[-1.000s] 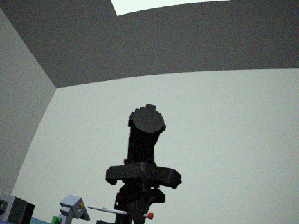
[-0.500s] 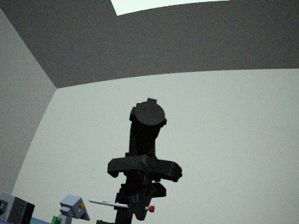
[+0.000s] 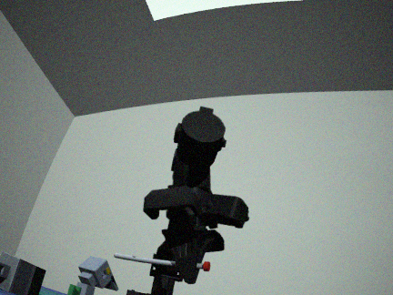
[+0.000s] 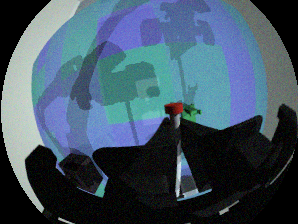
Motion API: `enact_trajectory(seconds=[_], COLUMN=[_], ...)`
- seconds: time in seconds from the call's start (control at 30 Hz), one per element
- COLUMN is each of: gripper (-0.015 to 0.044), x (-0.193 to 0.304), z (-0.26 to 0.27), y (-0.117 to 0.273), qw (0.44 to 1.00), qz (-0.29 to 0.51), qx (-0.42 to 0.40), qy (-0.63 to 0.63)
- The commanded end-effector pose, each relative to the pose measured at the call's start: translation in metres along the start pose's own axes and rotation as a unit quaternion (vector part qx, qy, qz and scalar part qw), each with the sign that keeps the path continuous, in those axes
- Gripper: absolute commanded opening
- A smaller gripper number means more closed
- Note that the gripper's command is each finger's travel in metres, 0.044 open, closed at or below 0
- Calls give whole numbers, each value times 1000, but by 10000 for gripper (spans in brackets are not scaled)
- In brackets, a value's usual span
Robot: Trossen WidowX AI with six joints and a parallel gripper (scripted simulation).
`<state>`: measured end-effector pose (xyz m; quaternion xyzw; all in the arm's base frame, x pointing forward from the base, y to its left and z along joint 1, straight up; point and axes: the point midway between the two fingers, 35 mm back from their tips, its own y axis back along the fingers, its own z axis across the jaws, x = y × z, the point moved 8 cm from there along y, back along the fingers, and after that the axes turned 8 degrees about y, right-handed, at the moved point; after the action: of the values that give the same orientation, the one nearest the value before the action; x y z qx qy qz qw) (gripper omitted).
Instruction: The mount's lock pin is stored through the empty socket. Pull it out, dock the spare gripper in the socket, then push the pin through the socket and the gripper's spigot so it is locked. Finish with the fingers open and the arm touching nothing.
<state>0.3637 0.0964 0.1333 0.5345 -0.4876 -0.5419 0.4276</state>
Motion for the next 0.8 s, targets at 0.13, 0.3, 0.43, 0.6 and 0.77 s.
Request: enact_trajectory(seconds=[0.13, 0.3, 0.43, 0.6, 0.77], gripper=[0, 0, 0, 0, 0], x=[-8, -13, -16, -20, -20], z=[-20, -34, -44, -55, -56], y=[0, -1, -1, -3, -6], qw=[1000, 1000, 1000, 1000, 1000], qz=[0, -1, -1, -1, -1], qx=[-2, -2, -2, -2, -1], qy=[10, 15, 20, 25, 25])
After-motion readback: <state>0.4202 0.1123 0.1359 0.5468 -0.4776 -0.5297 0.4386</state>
